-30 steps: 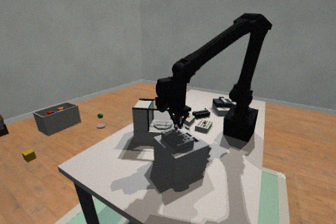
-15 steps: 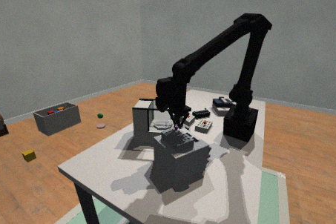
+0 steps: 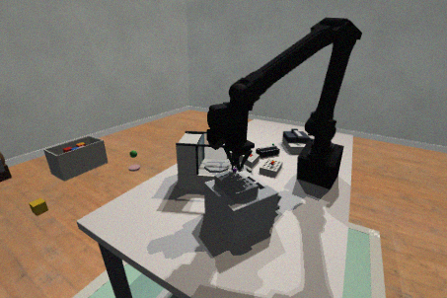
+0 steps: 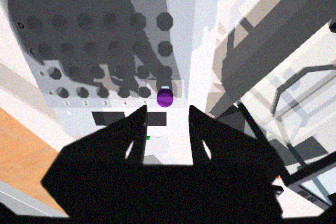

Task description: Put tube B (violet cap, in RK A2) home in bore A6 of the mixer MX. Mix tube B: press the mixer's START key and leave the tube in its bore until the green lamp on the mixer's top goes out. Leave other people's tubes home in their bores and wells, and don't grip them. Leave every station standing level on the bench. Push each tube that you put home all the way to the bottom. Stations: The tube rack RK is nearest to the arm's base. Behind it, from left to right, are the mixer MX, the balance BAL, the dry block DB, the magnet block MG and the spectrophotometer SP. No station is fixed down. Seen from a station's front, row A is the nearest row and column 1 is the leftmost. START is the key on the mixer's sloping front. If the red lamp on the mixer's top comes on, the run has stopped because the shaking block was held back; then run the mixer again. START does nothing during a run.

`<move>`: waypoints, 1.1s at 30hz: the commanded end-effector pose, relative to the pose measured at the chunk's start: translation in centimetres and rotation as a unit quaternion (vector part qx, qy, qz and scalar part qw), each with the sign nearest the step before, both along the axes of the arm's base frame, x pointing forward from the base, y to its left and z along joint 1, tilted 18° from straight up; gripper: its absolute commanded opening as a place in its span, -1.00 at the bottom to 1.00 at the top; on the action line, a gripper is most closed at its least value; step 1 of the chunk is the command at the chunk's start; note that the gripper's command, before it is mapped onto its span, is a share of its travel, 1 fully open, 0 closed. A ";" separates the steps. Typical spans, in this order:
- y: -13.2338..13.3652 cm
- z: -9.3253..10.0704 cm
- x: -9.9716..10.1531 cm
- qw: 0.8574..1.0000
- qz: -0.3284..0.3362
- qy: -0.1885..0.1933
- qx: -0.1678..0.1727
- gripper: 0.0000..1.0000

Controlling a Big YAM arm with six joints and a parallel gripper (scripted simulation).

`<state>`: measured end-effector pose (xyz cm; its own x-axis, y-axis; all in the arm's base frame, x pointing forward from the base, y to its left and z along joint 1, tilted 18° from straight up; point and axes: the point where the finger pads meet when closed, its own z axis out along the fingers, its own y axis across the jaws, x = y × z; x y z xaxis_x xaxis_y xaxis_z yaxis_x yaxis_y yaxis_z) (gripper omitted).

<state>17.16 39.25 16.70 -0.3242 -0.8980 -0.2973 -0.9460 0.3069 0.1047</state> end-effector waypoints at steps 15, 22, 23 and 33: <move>1.3 5.8 1.0 0.999 0.001 -0.017 0.032 -0.28; 0.9 6.7 1.2 0.999 0.000 -0.018 0.033 -0.28; 0.9 6.8 1.2 0.999 0.000 -0.018 0.033 -0.28; 0.3 6.1 0.5 1.000 0.001 -0.008 0.017 -0.28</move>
